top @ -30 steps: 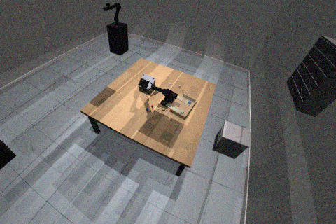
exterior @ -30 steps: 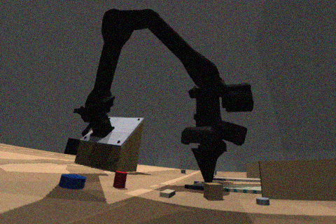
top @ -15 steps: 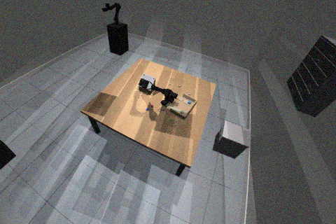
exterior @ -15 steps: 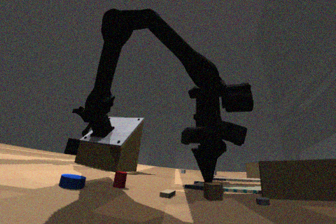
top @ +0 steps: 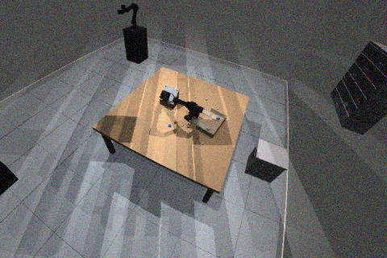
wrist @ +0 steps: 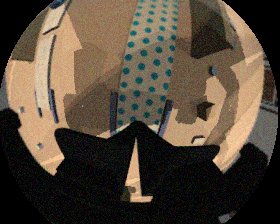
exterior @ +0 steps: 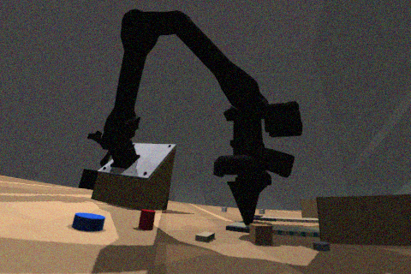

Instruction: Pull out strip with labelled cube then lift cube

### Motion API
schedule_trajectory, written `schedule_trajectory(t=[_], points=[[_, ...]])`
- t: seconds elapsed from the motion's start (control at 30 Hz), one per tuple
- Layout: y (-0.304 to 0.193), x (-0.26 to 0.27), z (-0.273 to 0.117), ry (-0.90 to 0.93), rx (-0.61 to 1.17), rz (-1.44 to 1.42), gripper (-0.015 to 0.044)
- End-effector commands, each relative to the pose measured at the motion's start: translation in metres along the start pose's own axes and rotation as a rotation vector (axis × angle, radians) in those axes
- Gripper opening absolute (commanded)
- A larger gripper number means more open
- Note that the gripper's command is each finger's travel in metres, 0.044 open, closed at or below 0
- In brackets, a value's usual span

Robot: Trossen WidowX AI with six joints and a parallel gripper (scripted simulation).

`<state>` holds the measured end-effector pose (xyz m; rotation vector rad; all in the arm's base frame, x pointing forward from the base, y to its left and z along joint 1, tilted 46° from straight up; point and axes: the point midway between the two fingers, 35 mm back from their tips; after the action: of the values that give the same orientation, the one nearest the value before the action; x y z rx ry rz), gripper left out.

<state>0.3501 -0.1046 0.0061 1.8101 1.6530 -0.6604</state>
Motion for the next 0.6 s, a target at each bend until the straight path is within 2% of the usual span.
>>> schedule_trajectory(t=[0.0, 0.57], points=[[-0.012, 0.001, 0.003, -0.003, 0.012, -0.004, 0.0000], [-0.038, 0.002, 0.003, -0.003, 0.013, -0.005, 0.0000]])
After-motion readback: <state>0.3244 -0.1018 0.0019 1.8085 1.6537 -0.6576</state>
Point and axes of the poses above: the point midway between the two fingers, 35 mm back from their tips, its own z axis out along the fingers, its own x axis across the jaws, y = z × x, and after that the axes turned 5 degrees about -z, right-handed
